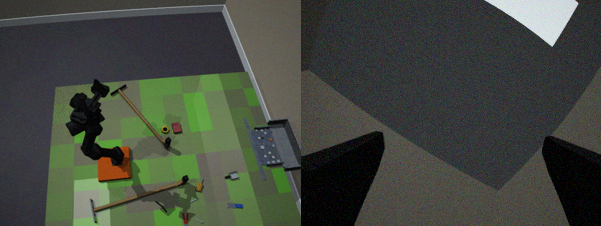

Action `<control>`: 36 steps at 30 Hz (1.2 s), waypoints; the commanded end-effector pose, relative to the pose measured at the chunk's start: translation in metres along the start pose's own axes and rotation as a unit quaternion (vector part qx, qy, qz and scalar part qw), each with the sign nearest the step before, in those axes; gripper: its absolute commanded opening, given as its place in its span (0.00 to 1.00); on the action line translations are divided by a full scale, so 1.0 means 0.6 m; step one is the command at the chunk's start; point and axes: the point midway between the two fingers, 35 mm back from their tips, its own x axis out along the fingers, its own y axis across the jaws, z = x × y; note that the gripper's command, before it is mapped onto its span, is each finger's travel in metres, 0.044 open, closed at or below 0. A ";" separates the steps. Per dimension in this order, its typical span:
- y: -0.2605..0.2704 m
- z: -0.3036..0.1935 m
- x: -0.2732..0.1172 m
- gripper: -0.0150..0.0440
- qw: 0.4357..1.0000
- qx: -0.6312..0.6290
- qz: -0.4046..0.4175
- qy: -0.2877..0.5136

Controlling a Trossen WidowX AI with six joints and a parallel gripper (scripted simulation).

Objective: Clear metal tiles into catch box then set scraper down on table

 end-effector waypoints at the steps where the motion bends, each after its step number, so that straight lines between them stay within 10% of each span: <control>1: 0.006 -0.005 0.002 1.00 1.000 -0.001 0.000 0.001; 36: 0.070 -0.032 0.018 1.00 1.000 0.005 0.014 0.004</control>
